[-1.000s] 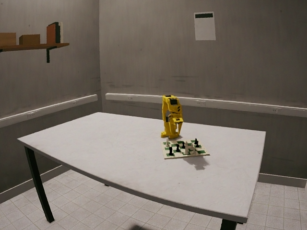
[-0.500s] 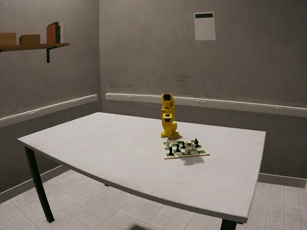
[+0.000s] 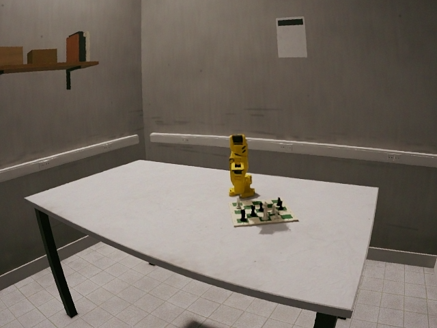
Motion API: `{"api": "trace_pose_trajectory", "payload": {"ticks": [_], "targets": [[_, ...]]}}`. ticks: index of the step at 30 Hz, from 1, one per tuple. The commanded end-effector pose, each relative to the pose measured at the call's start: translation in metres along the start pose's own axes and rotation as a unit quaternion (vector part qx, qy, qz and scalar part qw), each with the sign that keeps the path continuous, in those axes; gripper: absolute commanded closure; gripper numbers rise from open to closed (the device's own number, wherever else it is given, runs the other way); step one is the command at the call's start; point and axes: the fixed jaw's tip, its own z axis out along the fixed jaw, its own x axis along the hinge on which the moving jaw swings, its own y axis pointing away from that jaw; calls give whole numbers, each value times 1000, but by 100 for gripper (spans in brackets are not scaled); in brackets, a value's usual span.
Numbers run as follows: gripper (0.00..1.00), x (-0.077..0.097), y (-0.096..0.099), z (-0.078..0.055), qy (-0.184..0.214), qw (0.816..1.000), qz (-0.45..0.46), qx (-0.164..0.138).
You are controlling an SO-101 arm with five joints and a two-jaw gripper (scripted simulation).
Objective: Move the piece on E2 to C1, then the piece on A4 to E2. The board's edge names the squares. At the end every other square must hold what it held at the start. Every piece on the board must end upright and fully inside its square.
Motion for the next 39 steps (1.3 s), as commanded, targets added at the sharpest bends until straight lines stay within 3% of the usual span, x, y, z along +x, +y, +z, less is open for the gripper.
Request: {"api": "trace_pose_trajectory", "payload": {"ticks": [1,27,39], "targets": [[87,3,-1,1,2,1000,-1,1],[87,2,-1,4,2,1000,-1,1],[87,8,-1,26,2,1000,-1,1]]}}
